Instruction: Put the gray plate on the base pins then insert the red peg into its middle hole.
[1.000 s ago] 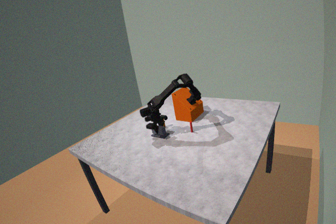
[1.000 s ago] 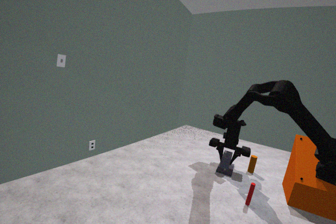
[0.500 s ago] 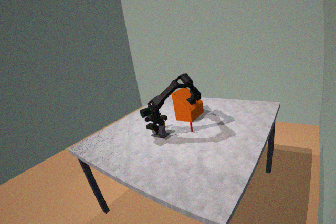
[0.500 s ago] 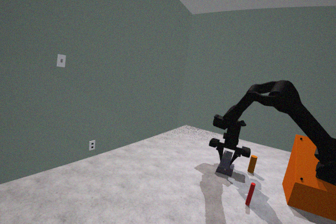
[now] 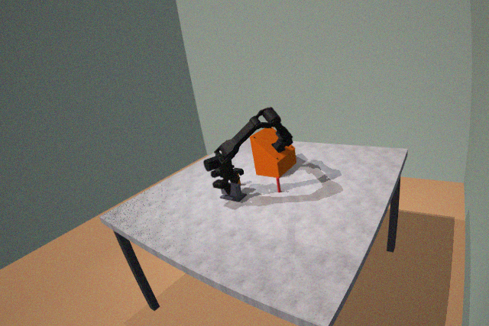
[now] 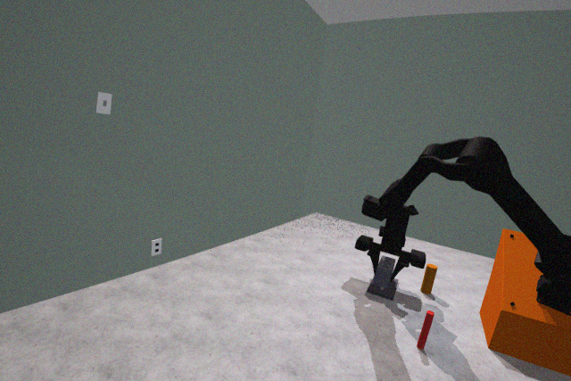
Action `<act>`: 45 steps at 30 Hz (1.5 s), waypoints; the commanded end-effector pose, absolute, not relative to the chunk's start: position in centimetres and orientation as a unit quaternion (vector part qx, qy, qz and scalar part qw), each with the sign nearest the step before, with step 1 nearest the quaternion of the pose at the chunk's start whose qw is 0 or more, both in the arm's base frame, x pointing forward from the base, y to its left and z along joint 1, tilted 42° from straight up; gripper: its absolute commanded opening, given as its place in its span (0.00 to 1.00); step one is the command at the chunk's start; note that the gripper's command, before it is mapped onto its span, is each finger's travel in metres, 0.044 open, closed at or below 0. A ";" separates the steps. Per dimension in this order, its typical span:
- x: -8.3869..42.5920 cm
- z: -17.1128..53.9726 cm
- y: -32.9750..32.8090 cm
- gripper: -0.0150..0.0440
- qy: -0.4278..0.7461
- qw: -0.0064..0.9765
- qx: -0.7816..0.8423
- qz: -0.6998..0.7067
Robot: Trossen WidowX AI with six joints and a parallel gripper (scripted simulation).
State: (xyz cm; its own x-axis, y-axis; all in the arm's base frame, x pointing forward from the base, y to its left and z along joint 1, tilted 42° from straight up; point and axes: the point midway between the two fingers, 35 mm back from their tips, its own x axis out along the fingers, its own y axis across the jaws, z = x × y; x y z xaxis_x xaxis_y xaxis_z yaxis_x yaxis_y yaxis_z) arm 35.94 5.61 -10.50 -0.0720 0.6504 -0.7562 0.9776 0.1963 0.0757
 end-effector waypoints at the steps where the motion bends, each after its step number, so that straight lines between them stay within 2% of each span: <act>1: 35.4 -11.2 6.1 0.25 0.699 0.338 0.583 -0.241; 45: 35.4 -11.5 6.4 0.25 0.699 0.338 0.583 -0.241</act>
